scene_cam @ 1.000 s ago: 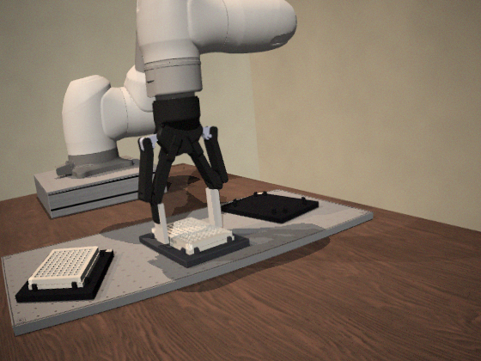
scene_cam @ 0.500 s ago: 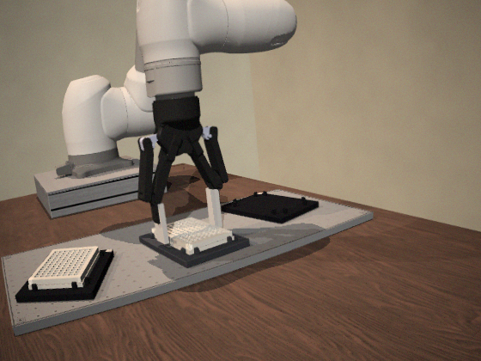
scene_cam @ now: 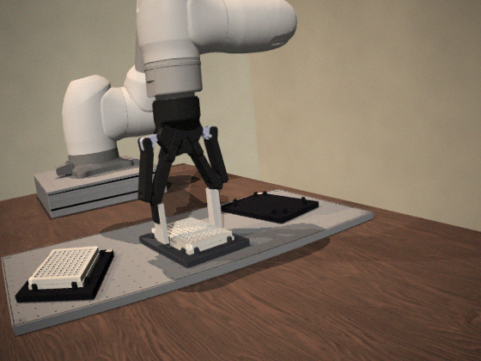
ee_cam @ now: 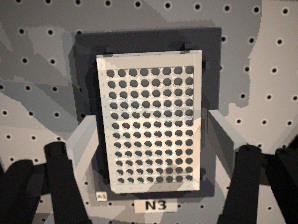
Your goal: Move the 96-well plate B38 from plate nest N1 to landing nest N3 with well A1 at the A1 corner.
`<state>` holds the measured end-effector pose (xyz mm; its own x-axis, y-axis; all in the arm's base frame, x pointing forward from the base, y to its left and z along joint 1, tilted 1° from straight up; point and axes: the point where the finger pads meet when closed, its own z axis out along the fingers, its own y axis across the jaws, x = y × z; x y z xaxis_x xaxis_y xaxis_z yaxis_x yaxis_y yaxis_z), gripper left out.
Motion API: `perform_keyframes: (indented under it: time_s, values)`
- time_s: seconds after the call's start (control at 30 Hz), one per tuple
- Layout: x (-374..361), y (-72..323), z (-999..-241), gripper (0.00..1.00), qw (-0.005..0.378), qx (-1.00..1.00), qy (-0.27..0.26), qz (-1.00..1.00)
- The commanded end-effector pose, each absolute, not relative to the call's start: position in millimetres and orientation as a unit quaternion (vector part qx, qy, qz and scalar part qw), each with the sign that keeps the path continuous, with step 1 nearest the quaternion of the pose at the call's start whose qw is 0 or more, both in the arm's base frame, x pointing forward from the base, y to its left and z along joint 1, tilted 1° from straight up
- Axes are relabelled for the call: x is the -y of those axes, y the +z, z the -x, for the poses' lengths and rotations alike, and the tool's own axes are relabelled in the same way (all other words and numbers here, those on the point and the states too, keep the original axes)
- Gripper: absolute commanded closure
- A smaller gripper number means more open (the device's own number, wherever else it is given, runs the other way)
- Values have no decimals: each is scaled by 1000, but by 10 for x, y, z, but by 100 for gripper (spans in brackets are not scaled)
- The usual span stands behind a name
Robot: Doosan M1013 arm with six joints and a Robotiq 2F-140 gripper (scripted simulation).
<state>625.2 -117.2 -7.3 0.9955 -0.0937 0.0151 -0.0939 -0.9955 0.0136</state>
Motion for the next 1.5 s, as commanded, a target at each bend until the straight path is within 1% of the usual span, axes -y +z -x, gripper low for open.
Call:
perform_keyframes:
  time_s: [0.0,0.83,1.47]
  values:
    - [1176,-113,-6237,34,6,47,6,-999]
    - [1175,-96,-6237,34,6,47,6,-999]
    - [1173,84,-6235,34,6,47,6,-999]
